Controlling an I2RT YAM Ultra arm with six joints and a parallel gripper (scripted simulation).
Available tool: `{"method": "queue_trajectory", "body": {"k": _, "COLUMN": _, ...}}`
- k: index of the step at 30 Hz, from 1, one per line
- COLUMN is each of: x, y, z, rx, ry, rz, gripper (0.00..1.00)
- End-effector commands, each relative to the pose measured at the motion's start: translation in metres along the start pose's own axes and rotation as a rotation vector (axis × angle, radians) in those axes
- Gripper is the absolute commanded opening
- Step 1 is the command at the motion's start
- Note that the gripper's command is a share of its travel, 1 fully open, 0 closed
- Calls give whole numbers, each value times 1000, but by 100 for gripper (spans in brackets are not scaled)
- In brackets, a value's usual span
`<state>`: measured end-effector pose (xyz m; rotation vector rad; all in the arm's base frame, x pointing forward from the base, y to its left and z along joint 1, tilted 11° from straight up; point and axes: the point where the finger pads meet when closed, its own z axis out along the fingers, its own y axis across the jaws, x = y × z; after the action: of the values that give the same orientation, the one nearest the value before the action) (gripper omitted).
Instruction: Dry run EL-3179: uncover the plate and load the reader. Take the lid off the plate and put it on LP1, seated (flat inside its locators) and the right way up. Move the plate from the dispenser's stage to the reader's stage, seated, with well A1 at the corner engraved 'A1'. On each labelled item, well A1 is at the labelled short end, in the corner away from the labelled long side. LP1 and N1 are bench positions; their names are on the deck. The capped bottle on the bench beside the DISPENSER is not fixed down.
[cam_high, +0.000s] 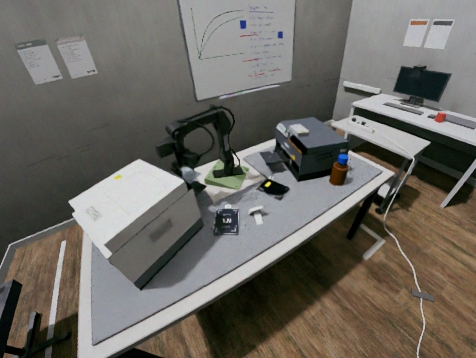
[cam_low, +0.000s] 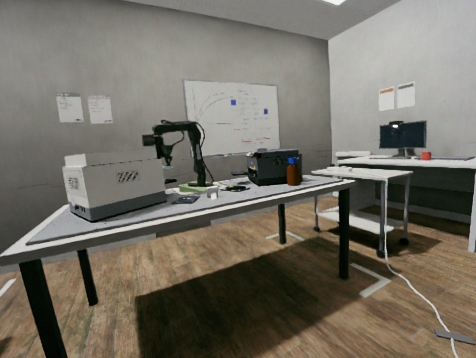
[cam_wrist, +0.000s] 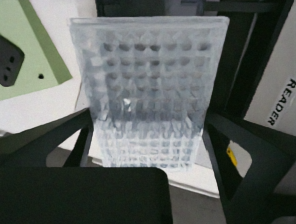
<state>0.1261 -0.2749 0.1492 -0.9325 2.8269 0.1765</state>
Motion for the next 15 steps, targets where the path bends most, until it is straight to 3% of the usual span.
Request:
{"method": "queue_trajectory", "body": {"k": 1, "x": -1, "y": -5, "z": -9, "rx": 23, "ry": -8, "rz": 12, "gripper": 86}}
{"method": "queue_trajectory", "body": {"k": 15, "x": -3, "y": -6, "z": -10, "rx": 27, "ry": -7, "rz": 12, "gripper": 86}}
